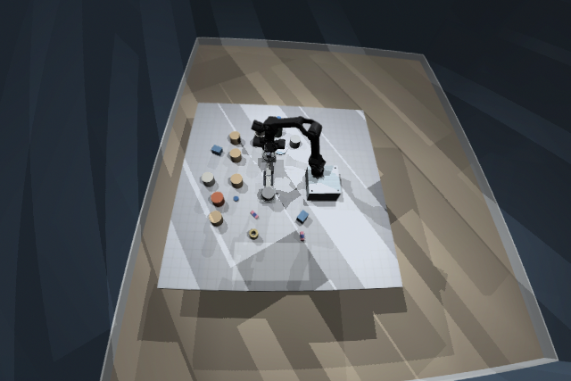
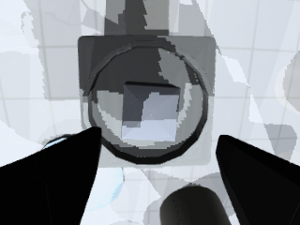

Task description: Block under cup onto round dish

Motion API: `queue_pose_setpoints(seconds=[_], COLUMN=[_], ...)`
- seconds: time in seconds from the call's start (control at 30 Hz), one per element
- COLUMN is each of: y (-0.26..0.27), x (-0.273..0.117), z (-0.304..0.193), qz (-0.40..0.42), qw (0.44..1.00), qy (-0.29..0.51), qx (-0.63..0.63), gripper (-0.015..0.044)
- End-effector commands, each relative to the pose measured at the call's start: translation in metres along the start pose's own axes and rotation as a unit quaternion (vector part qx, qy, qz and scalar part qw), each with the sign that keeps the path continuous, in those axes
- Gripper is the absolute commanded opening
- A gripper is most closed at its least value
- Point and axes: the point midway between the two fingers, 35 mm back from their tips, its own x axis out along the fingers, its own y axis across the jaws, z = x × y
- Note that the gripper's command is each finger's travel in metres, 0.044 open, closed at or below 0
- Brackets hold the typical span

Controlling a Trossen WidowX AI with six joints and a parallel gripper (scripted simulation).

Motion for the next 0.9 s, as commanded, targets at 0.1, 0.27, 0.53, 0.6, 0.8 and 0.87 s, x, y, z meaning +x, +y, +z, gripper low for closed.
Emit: queue_pose_setpoints(seconds=[0.1, 0.27, 0.53, 0.6, 0.8, 0.87], y=[0.003, 0.003, 0.003, 0.003, 0.003, 0.003], x=[0.01, 0.019, 0.032, 0.035, 0.044, 0.045], z=[0.001, 0.0, 0.0, 0.001, 0.001, 0.001], qz=[0.006, 0.006, 0.006, 0.006, 0.006, 0.006], qw=[1.0, 1.0, 1.0, 1.0, 1.0, 1.0], qy=[0.0, 0.0, 0.0, 0.0, 0.0, 0.0], qx=[-0.003, -0.003, -0.003, -0.003, -0.003, -0.003], gripper=[0.026, 0.026, 0.026, 0.026, 0.026, 0.026])
